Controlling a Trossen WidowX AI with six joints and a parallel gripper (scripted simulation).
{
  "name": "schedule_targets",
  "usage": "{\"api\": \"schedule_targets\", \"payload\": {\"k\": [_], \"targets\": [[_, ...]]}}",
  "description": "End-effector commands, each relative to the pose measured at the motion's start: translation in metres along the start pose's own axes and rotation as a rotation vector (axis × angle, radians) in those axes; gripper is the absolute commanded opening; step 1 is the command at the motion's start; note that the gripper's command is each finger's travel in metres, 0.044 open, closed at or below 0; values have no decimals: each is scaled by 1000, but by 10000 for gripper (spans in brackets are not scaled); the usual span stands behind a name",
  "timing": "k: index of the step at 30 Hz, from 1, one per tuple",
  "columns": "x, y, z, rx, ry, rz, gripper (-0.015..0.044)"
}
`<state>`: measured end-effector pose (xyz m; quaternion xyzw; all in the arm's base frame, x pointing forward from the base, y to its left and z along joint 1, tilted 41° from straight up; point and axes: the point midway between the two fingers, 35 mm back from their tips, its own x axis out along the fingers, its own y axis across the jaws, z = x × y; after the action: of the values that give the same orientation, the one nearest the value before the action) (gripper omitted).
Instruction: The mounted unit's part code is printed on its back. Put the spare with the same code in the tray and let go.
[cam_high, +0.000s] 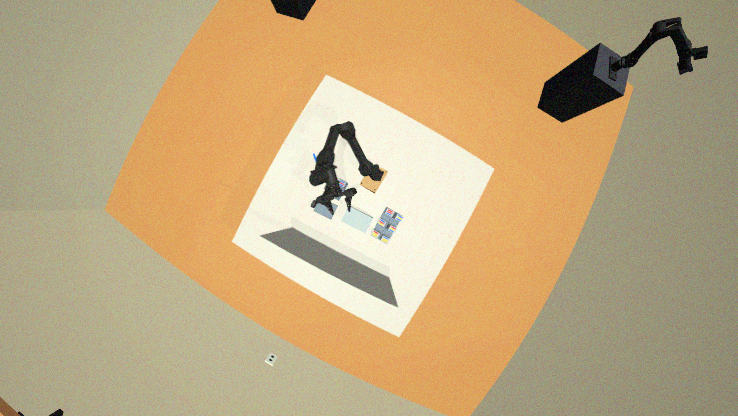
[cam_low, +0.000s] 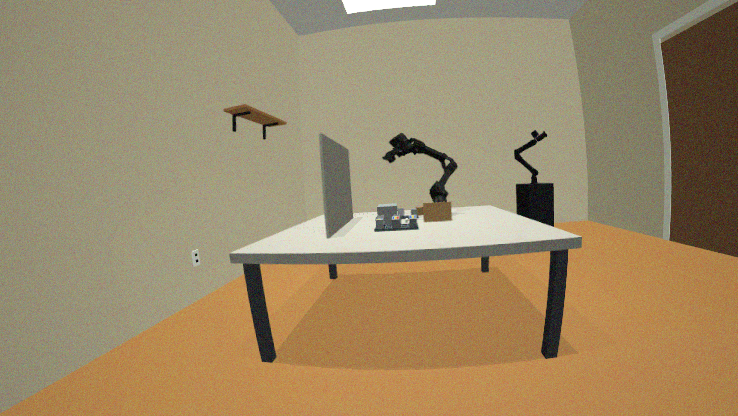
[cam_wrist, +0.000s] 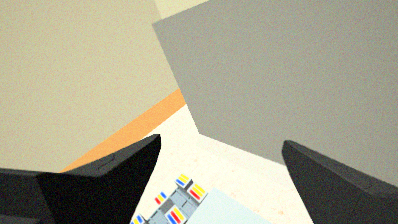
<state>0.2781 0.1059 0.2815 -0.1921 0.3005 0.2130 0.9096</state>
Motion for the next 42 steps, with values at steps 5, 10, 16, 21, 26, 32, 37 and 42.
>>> {"api": "schedule_targets", "payload": {"k": [5, 10, 16, 21, 26, 32, 37, 42], "targets": [[0, 0, 0, 0, 0, 0, 440], [20, -6, -4, 71, 127, -25, 440], [68, -19, -21, 209, 422, -127, 440], [103, -29, -40, 283, 651, -255, 440], [136, -38, -62, 313, 855, -409, 440], [172, -45, -91, 291, 1050, -610, 440], [176, -46, -94, 285, 1069, -633, 440], [176, -46, -94, 285, 1069, -633, 440]]}}
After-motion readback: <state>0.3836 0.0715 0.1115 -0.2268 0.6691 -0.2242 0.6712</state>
